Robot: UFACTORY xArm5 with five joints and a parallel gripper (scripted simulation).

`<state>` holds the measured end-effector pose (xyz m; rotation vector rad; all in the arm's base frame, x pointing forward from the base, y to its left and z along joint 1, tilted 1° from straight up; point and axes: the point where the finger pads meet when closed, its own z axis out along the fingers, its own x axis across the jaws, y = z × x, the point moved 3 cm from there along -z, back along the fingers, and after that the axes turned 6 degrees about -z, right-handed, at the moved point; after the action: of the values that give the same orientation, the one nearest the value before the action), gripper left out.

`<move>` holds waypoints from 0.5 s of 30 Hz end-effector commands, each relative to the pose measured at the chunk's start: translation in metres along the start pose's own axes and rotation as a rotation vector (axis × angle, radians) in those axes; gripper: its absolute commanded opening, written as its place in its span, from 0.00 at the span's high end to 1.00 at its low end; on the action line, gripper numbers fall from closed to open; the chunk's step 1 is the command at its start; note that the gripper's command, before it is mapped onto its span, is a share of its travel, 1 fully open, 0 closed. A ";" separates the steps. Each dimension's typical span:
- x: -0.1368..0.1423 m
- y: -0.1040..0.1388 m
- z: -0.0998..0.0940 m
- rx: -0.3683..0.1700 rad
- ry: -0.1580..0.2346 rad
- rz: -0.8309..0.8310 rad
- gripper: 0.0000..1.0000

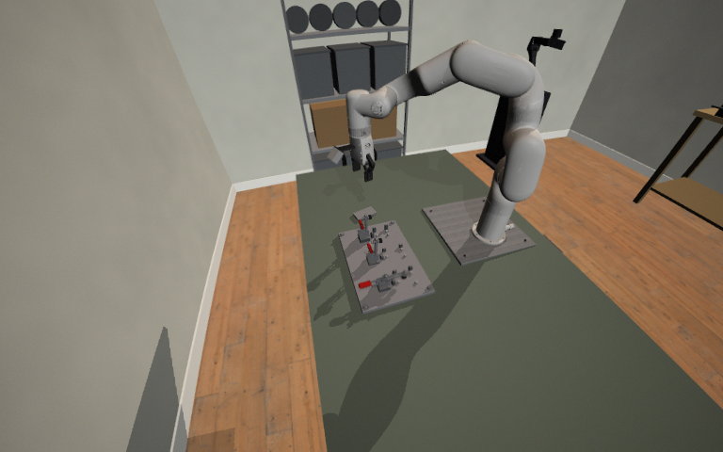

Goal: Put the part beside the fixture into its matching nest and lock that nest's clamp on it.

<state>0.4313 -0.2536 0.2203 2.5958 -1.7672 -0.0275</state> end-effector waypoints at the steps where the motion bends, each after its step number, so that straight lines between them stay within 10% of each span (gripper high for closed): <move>1: 0.001 -0.001 0.006 0.003 0.004 0.000 0.00; 15: 0.002 0.000 0.062 0.003 0.004 0.000 0.00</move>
<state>0.4296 -0.2538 0.1721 2.5958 -1.7672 -0.0280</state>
